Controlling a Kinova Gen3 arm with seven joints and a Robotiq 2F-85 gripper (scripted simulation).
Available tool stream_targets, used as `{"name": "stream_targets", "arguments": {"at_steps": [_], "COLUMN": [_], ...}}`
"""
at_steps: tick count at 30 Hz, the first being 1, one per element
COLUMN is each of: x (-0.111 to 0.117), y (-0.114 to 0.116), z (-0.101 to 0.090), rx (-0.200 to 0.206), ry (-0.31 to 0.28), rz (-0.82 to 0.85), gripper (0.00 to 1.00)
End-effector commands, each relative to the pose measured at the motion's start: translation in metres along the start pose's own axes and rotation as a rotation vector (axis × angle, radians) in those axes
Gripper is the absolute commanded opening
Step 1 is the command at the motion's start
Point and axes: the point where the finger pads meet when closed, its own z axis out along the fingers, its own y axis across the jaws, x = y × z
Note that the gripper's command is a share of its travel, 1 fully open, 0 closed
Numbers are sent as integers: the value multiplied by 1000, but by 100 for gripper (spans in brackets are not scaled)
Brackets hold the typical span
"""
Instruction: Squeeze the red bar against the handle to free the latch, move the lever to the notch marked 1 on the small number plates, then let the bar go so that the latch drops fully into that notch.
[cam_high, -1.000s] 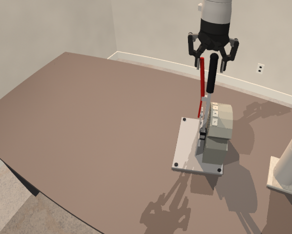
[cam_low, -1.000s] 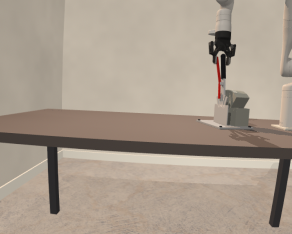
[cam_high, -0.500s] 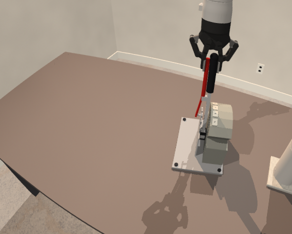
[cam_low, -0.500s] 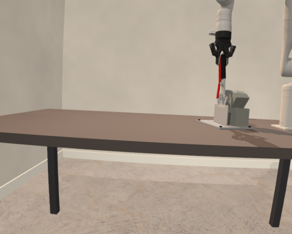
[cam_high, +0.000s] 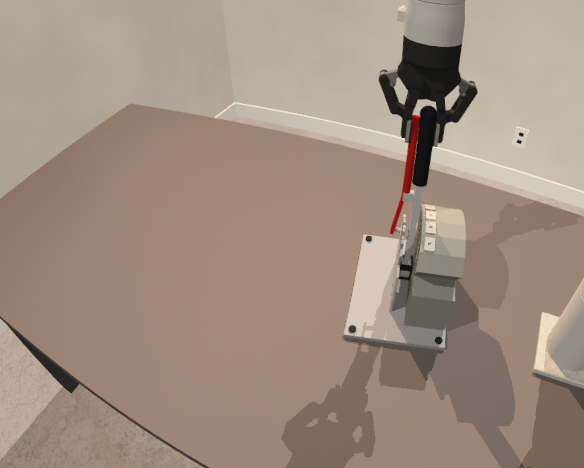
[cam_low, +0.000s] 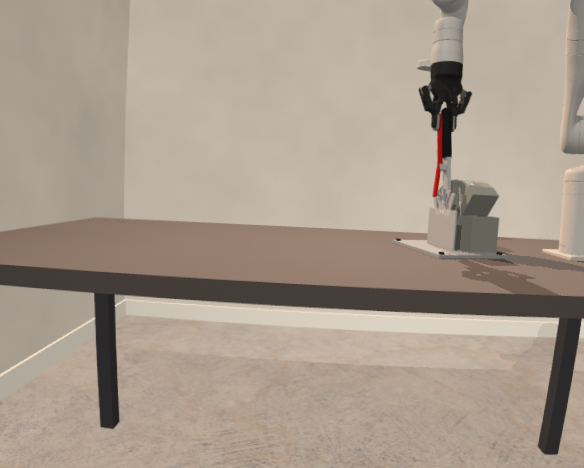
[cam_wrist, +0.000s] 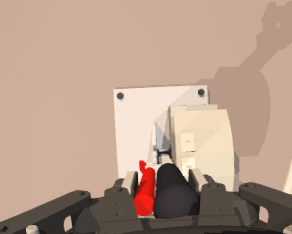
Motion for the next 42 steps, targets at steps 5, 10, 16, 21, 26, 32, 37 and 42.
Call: {"name": "stream_targets", "arguments": {"at_steps": [5,10,16,21,26,32,37,42], "x": [-1,-1,-1,-1,-1,0,1,5], "y": [-1,-1,-1,-1,-1,-1,-1,-1], "z": [2,2,2,2,2,2,2,3], "rx": [-1,-1,-1,-1,-1,-1,-1,-1], "ry": [2,2,2,2,2,2,2,2], "rz": [-1,-1,-1,-1,-1,-1,-1,-1], "gripper": [0,0,0,0,0,0,0,0]}}
